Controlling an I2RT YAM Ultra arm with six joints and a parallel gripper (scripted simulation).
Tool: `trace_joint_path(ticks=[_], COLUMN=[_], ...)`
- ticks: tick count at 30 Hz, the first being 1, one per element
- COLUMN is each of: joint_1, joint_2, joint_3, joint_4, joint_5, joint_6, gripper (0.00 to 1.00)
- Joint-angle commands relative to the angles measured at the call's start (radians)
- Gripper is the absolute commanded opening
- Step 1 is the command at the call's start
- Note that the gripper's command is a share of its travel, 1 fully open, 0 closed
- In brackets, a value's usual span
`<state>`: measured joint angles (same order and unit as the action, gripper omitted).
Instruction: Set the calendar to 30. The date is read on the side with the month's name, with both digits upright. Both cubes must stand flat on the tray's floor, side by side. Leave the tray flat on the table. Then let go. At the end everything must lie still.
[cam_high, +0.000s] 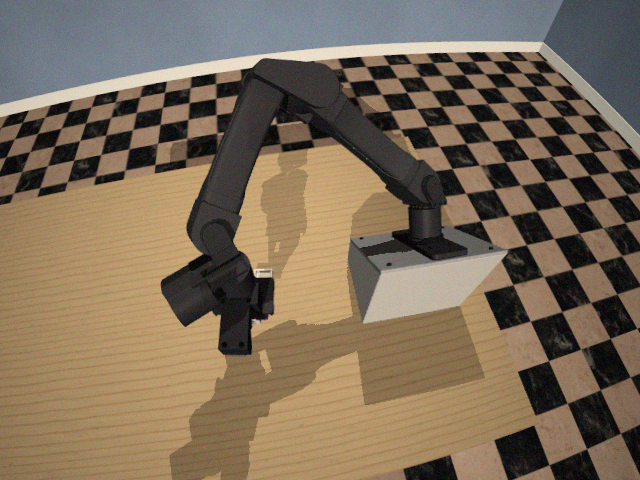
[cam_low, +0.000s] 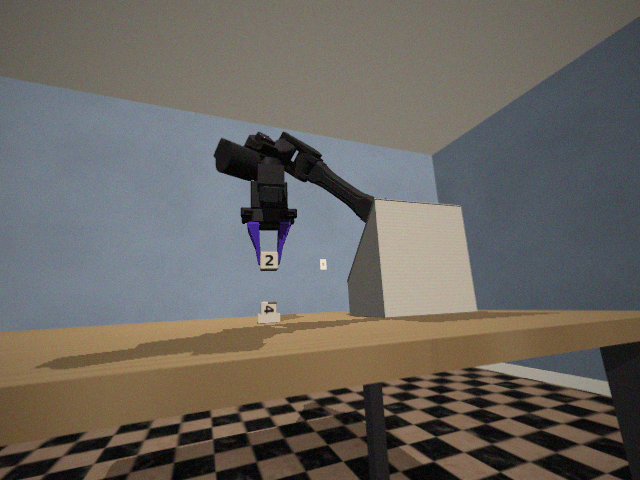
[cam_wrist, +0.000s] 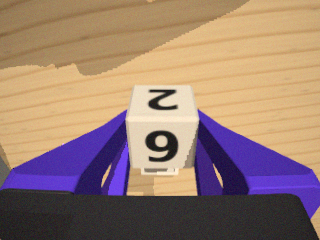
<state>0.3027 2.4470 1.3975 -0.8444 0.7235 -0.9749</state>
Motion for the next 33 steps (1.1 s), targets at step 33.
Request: trace_joint_path(ticks=[33], joint_1=[-0.208], joint_2=[-0.401], joint_3=[-0.216], joint_4=[0.014], joint_5=[0.042], joint_6=[-0.278], gripper=[0.27])
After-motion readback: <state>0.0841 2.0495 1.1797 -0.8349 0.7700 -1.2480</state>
